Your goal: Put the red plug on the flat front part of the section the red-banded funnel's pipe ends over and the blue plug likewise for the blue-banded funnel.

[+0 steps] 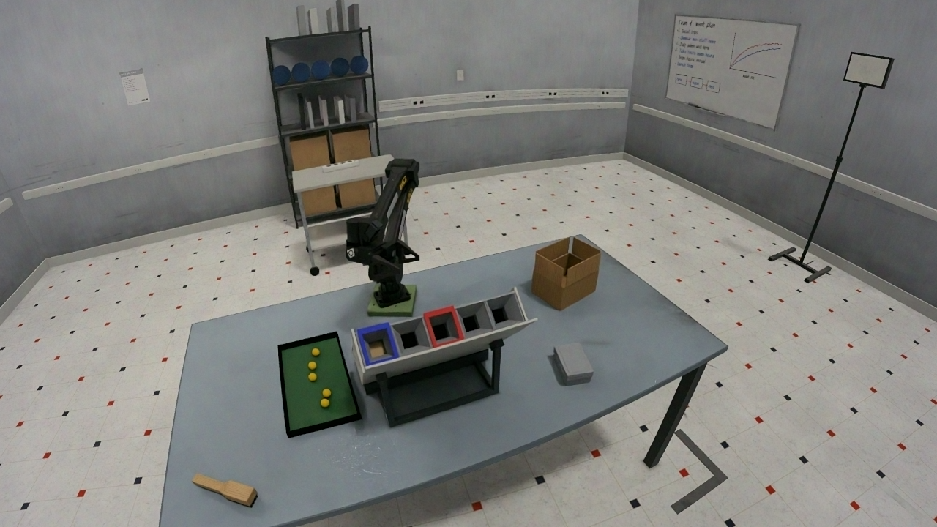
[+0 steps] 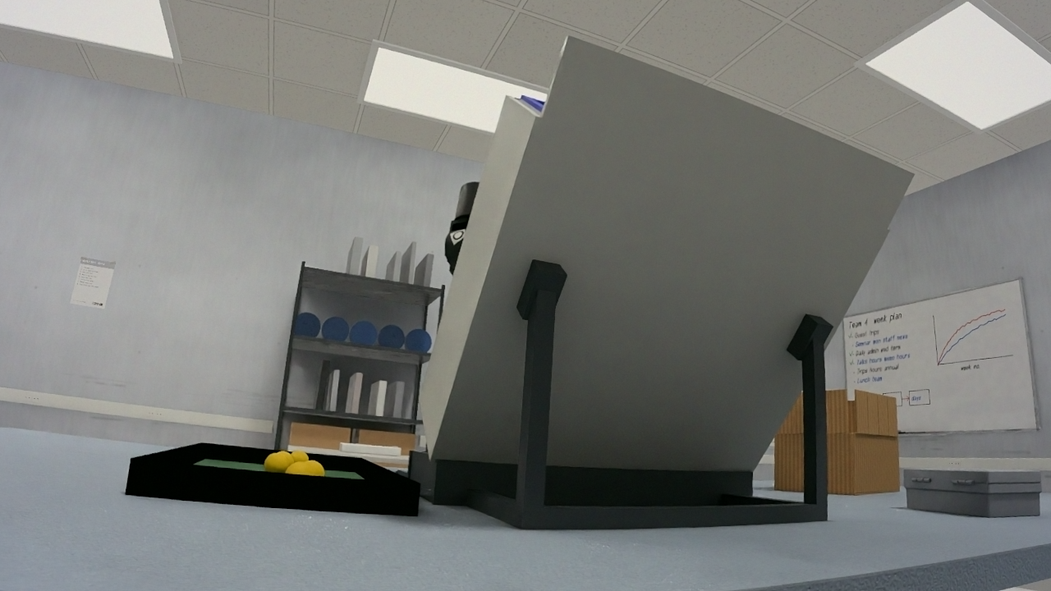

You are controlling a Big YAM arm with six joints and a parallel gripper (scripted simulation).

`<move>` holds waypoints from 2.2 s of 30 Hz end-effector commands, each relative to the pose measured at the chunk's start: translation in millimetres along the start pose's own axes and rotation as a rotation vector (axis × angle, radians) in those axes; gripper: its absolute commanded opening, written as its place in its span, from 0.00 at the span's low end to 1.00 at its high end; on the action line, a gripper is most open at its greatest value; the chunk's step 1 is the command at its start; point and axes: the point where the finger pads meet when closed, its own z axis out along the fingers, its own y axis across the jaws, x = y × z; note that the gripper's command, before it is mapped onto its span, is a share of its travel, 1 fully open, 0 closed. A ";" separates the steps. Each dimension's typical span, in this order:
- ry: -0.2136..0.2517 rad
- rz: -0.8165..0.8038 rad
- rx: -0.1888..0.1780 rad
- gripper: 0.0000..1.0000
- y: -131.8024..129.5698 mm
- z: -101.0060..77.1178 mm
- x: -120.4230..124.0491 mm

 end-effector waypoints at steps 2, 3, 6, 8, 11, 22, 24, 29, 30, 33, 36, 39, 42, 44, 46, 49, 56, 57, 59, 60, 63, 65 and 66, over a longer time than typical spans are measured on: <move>-0.007 -0.020 -0.003 1.00 1.3 1.3 8.4; -0.007 -0.019 -0.002 1.00 1.6 1.2 10.8; -0.006 -0.018 -0.001 1.00 2.7 0.9 18.0; -0.006 -0.017 -0.001 1.00 3.4 0.7 22.8; -0.005 -0.016 0.000 1.00 4.4 0.5 29.9; 0.263 0.096 0.087 1.00 2.6 -0.1 23.7; 0.323 0.121 0.106 1.00 2.2 -0.2 22.3; 0.442 0.170 0.144 1.00 1.4 -0.4 19.6; 0.442 0.170 0.144 1.00 1.4 -0.4 19.6; 0.513 0.220 0.178 1.00 2.9 -2.2 26.4; 0.583 0.270 0.212 1.00 4.3 -3.9 33.3; 0.654 0.319 0.245 1.00 5.8 -5.6 40.2; 0.725 0.369 0.279 1.00 7.2 -7.4 47.0; 0.772 0.402 0.301 1.00 8.1 -8.5 51.6; 0.796 0.418 0.313 1.00 8.6 -9.1 53.9; 0.856 0.434 0.326 1.00 9.6 -10.1 57.2; 1.066 0.490 0.372 1.00 12.9 -13.7 68.8; 1.096 0.498 0.378 1.00 13.4 -14.2 70.5; 1.157 0.513 0.391 1.00 14.4 -15.3 73.8; 1.187 0.521 0.398 1.00 14.9 -15.8 75.4; 1.247 0.536 0.411 1.00 15.8 -16.8 78.8; 1.268 0.543 0.416 1.00 16.3 -17.4 80.0; 1.288 0.550 0.422 1.00 16.7 -18.0 81.2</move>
